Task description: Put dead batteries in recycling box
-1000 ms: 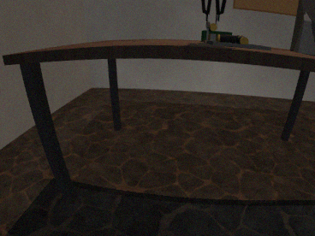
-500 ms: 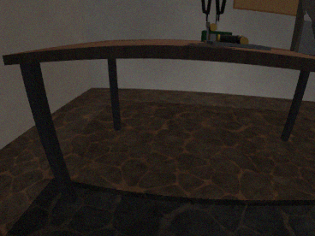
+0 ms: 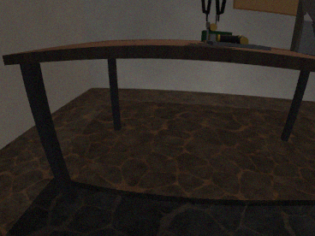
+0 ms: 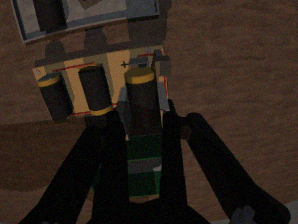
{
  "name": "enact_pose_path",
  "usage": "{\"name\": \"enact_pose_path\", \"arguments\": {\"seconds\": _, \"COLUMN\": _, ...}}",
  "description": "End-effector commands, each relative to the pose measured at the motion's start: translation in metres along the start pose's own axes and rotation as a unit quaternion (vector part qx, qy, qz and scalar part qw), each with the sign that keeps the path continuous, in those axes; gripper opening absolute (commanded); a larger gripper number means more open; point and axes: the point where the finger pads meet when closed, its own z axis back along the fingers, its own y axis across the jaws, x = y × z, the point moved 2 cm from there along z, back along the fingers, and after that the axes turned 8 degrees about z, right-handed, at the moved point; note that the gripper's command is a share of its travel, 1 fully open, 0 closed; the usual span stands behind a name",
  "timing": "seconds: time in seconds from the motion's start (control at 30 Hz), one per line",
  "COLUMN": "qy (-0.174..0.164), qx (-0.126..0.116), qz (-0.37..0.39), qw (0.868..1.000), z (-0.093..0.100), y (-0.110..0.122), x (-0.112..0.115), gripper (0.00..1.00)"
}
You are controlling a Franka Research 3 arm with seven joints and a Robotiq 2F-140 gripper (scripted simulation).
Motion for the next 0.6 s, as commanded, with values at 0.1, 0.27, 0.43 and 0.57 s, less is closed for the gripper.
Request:
{"name": "enact_pose_path", "arguments": {"seconds": 0.1, "qy": -0.002, "qx": 0.001, "qz": -0.002, "qw": 1.000, "z": 0.0016, "y": -0.0017, "x": 0.0033, "gripper": 0.16}}
{"name": "enact_pose_path", "arguments": {"seconds": 0.27, "qy": -0.002, "qx": 0.001, "qz": -0.002, "qw": 1.000, "z": 0.0016, "y": -0.0019, "x": 0.0034, "gripper": 0.16}}
{"name": "enact_pose_path", "arguments": {"seconds": 0.43, "qy": -0.002, "qx": 0.001, "qz": -0.002, "qw": 1.000, "z": 0.0016, "y": -0.0019, "x": 0.0034, "gripper": 0.16}}
{"name": "enact_pose_path", "arguments": {"seconds": 0.57, "qy": -0.002, "qx": 0.001, "qz": -0.002, "qw": 1.000, "z": 0.0016, "y": -0.0019, "x": 0.0034, "gripper": 0.16}}
